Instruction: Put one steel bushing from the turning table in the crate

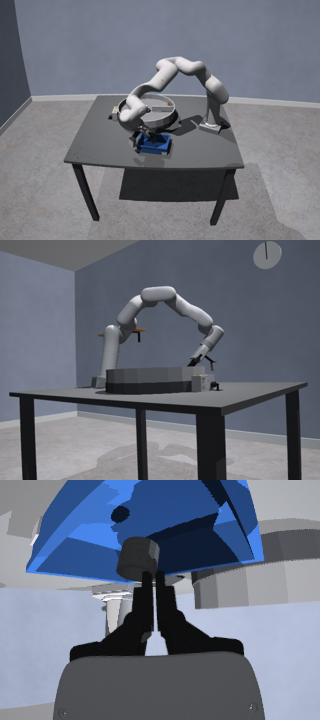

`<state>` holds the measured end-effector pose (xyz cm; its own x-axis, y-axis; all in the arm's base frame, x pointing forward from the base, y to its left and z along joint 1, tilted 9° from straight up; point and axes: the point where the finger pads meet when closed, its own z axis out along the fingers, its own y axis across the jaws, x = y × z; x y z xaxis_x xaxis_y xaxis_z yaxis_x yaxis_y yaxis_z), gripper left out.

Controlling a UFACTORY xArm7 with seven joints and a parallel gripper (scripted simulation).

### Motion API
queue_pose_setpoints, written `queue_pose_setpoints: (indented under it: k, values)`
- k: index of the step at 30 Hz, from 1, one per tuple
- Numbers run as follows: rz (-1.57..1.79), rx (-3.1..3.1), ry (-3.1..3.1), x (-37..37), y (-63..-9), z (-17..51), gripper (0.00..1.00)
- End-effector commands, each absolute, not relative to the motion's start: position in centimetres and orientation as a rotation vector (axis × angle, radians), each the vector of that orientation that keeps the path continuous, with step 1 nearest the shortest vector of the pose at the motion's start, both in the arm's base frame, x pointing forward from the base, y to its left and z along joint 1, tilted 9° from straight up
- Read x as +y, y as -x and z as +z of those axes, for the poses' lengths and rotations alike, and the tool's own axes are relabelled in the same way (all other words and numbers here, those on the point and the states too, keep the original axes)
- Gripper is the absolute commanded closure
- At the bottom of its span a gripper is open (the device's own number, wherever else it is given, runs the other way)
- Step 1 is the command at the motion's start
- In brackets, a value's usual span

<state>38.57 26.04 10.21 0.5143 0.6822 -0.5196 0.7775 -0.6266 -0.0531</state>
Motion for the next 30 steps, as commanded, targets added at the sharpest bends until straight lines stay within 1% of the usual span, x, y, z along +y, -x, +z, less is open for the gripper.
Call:
queue_pose_setpoints:
  k: [1, 14, 30]
  values:
    - [-0.750, 1.252, -2.569, 26.2, -38.7, 9.7, 1.00]
    - [-0.750, 1.252, -2.569, 26.4, -38.8, 8.3, 1.00]
    - [-0.750, 1.252, -2.569, 26.4, -38.8, 8.2, 1.00]
